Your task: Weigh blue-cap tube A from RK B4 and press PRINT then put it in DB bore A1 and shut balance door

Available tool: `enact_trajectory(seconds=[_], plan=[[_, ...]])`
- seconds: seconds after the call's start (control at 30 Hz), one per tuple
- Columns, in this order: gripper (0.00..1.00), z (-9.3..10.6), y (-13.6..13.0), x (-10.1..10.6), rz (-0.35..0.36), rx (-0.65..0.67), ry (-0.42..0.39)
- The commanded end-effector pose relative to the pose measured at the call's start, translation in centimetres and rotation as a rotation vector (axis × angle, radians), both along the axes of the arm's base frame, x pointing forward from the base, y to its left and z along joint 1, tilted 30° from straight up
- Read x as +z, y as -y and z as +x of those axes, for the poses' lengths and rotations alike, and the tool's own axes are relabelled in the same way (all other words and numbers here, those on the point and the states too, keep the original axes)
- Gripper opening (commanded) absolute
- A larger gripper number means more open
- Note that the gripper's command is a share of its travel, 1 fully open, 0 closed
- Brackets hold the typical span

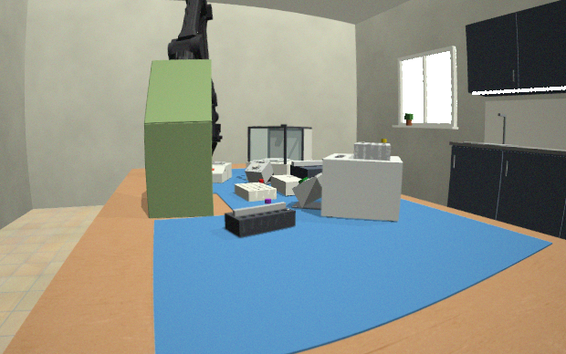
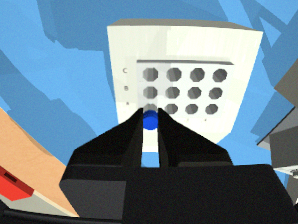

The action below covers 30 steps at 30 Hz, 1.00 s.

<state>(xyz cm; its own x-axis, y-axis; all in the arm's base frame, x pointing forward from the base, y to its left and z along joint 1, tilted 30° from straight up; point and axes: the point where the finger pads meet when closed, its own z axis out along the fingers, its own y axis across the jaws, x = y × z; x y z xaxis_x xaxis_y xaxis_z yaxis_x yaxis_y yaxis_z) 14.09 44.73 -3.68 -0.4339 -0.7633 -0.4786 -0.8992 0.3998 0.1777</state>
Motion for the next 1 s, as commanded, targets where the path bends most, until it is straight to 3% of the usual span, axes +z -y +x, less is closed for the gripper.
enact_trajectory(seconds=[0.0,0.73,0.77,0.97], plan=[[0.09,-0.3,-0.4,-0.5,-0.005,0.002,-0.003],[0.09,-0.3,-0.4,-0.5,-0.006,0.002,-0.003],[0.09,-0.3,-0.1,0.8,0.004,0.002,0.001],[0.09,-0.3,-0.5,-0.5,-0.002,0.002,-0.002]])
